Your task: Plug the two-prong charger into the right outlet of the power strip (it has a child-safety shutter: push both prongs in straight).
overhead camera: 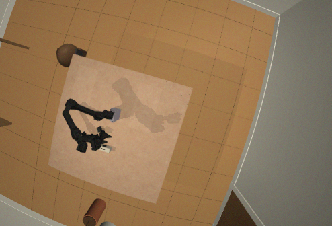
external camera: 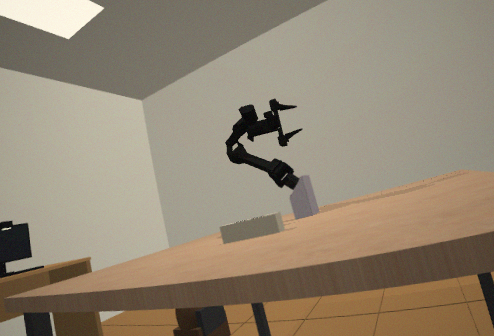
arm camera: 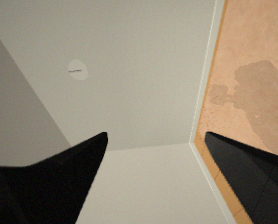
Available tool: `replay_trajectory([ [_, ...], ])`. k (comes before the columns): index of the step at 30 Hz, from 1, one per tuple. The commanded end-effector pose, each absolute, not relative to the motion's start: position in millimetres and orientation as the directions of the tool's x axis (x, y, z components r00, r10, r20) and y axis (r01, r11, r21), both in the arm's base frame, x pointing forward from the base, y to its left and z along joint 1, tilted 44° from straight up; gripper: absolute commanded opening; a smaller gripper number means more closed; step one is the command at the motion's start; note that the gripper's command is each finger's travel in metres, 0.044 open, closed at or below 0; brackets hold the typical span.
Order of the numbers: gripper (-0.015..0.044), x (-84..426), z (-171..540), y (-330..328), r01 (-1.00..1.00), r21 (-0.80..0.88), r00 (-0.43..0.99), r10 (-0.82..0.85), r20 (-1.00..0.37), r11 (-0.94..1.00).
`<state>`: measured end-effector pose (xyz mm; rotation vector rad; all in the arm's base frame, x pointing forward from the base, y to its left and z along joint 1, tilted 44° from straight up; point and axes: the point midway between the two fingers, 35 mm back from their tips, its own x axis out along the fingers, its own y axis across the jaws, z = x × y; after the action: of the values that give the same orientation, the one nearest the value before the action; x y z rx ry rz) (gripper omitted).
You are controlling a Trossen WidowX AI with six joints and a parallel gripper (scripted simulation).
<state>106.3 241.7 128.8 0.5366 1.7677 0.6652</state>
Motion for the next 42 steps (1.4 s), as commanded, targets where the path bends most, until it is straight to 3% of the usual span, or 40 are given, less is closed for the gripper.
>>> replay_trajectory([
  [1, 0.044, 127.2, 113.0, 227.2, -0.03, 0.613, -0.194, 0.597, -0.778, 0.789],
  [22, 0.044, 199.9, 62.5, 122.3, -0.221, 0.136, 0.096, 0.16, -0.982, 0.966],
  [42, 0.044, 220.5, 53.9, -1.1, -0.369, -0.386, 0.121, -0.368, -0.922, 0.845],
])
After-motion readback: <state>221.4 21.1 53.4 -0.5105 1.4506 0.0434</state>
